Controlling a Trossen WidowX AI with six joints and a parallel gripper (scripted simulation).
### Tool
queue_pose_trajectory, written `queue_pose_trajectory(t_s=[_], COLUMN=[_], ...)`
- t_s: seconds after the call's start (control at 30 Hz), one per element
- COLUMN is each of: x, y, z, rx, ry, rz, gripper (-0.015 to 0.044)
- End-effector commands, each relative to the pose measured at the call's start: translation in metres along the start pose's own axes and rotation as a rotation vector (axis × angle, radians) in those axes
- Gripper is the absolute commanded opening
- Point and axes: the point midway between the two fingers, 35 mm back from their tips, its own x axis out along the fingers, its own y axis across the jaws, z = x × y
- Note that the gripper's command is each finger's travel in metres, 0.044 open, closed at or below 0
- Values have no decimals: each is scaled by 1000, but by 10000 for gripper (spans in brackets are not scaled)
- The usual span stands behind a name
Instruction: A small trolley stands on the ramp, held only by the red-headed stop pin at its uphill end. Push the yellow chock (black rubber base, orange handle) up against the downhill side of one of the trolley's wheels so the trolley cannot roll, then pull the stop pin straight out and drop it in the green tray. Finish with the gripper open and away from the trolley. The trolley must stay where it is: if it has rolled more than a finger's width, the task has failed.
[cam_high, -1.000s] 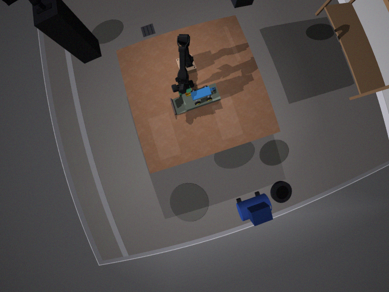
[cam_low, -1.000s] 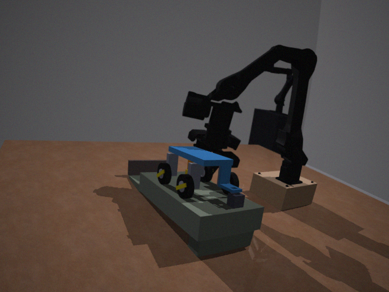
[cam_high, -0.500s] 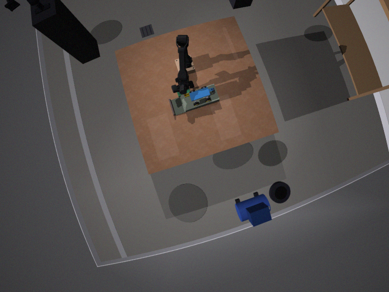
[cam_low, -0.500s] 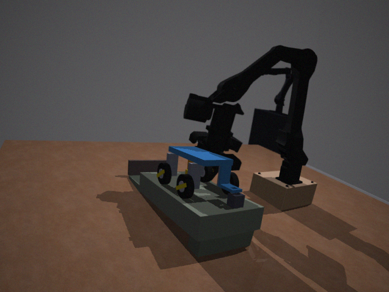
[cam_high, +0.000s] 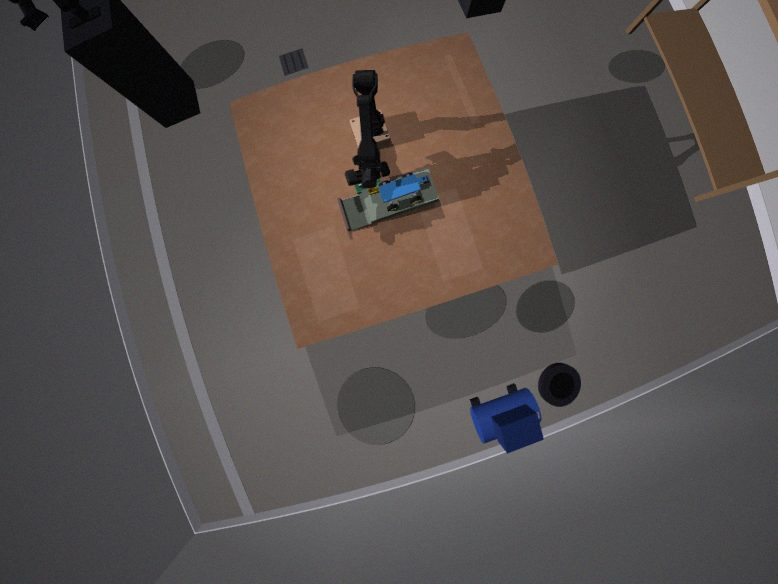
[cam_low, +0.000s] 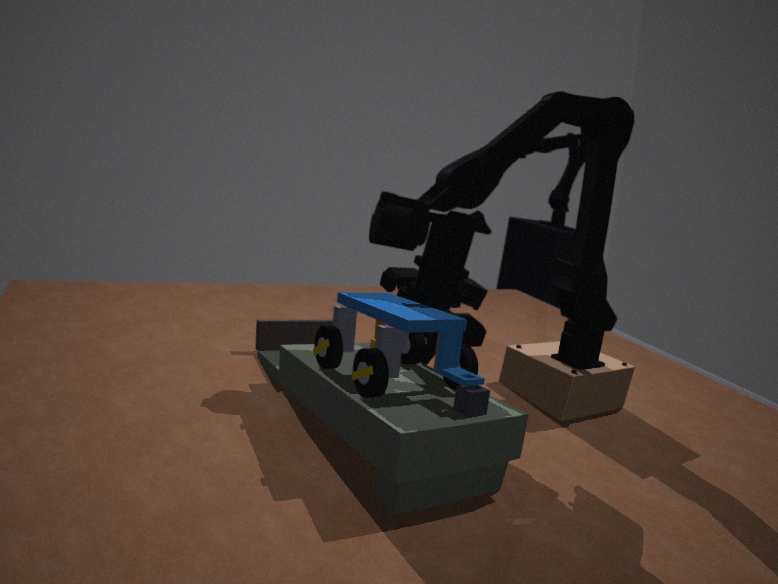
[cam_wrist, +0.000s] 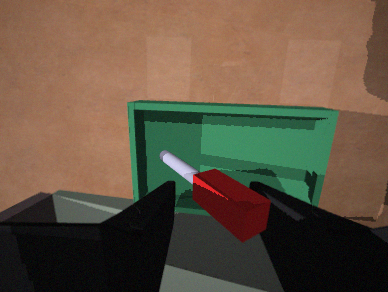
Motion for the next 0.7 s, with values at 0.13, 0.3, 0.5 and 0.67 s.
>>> queue_pose_trajectory(t_s=[0.13, 0.3, 0.5, 0.67], x=[3, 4, 6, 8], y=[-5, -7, -10, -13], z=[1, 1, 1, 1], rx=[4, 4, 4, 4], ry=[-3, -3, -3, -3], rz=[3, 2, 2, 2], gripper=[190, 190, 190, 190])
